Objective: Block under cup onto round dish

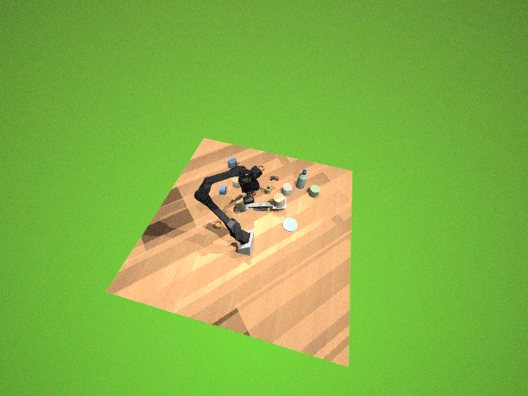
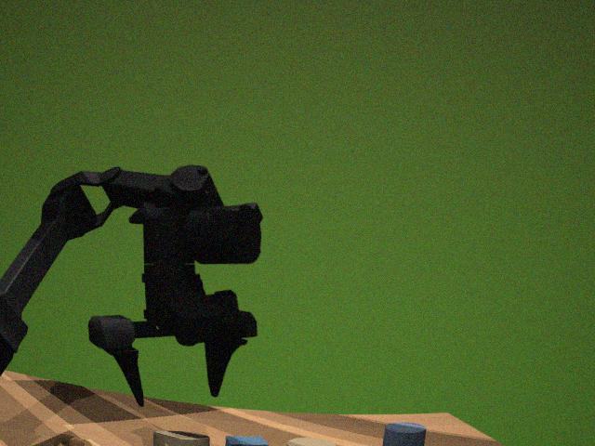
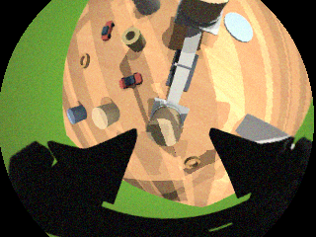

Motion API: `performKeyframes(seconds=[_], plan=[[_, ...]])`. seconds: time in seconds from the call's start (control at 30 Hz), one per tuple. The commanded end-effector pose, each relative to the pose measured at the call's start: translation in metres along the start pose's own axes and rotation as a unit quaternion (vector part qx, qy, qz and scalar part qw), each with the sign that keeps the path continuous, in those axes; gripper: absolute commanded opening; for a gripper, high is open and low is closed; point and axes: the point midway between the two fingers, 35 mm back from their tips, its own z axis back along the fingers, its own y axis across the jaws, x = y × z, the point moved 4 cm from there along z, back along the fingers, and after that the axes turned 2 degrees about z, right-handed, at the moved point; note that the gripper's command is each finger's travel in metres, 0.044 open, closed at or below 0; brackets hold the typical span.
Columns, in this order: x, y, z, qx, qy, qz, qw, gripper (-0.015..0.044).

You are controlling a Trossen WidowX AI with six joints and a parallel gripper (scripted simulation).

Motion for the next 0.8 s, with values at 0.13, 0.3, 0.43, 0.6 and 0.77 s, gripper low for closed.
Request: performKeyframes(seconds=[0.13,0.3,0.43,0.6,0.77], plan=[[-0.023,0.021,-0.021,-0.05,0.001,-0.113,0.992,0.044],[-0.032,0.027,-0.028,-0.064,-0.002,-0.148,0.987,0.044],[-0.032,0.027,-0.029,-0.064,-0.002,-0.148,0.987,0.044],[-0.032,0.025,-0.043,-0.064,-0.002,-0.148,0.987,0.044],[-0.031,0.025,-0.048,-0.064,-0.002,-0.148,0.987,0.044]])
